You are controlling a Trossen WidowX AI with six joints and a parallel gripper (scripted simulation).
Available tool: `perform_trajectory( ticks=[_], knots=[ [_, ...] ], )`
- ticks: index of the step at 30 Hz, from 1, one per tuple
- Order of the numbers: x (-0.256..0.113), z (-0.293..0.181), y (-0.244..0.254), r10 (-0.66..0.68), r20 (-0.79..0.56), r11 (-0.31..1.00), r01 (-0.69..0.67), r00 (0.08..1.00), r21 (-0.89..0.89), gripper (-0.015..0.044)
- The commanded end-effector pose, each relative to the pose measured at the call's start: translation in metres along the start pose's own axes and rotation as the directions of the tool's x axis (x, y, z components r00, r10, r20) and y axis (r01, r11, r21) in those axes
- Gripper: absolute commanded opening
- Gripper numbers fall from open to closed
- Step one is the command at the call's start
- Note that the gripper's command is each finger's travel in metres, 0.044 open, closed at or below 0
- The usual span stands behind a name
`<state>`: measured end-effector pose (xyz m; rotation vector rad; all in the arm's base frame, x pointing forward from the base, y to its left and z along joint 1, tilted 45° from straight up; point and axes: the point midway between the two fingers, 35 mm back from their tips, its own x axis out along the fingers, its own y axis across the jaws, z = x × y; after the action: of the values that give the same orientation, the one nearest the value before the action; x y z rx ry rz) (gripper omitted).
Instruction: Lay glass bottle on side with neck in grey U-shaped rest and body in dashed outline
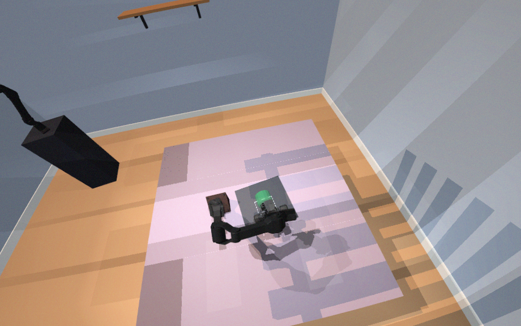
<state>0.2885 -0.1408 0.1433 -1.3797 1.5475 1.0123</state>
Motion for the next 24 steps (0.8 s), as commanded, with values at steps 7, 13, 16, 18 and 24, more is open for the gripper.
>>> perform_trajectory(
  ticks=[7,13,16,18,24],
  knots=[
    [0.0044,-0.0024,-0.0005,0.000,0.000,1.000,0.000,1.000,0.001,0.0122],
    [0.0054,-0.0027,-0.0005,0.001,0.000,1.000,-0.001,1.000,0.005,0.0122],
    [0.0059,-0.0029,-0.0005,0.002,-0.001,1.000,-0.002,1.000,0.007,0.0122],
    [0.0062,-0.0030,-0.0005,0.002,-0.001,1.000,-0.002,1.000,0.008,0.0122],
    [0.0072,-0.0033,-0.0005,0.002,-0.003,1.000,-0.002,1.000,0.010,0.0122]
  ],
)
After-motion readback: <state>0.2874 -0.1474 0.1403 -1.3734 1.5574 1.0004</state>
